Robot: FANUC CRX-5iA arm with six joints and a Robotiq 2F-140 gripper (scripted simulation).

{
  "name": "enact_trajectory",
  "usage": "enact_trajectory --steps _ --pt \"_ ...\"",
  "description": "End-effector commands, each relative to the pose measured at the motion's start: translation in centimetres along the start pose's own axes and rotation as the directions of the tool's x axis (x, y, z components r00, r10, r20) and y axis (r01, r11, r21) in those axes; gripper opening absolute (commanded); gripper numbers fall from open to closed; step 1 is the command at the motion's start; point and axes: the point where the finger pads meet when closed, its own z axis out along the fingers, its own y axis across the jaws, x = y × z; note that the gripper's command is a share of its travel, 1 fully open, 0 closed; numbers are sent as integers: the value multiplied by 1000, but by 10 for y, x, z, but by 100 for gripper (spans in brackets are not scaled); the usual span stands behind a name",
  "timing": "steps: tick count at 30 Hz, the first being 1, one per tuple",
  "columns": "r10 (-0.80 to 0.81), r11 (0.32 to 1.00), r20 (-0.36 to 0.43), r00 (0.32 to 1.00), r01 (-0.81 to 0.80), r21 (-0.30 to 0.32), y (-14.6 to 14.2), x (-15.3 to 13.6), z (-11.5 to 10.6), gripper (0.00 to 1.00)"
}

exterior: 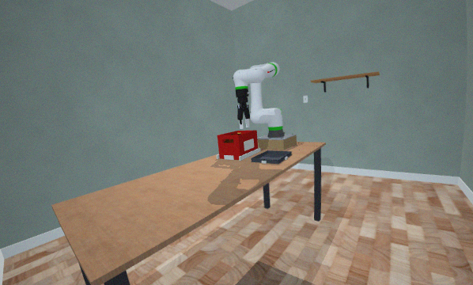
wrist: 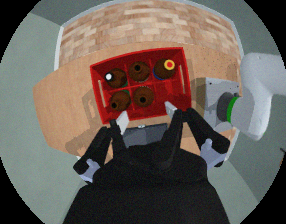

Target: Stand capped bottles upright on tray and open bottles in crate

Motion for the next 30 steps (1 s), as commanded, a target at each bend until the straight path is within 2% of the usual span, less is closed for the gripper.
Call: enact_trajectory --steps 1,8,30 --pt "-43 999 1 999 43 1 9 6 1 38" --pt "-132 991 1 991 132 1 27 20 2 38" --pt "-337 942 -3 942 337 -1 62 63 6 38"
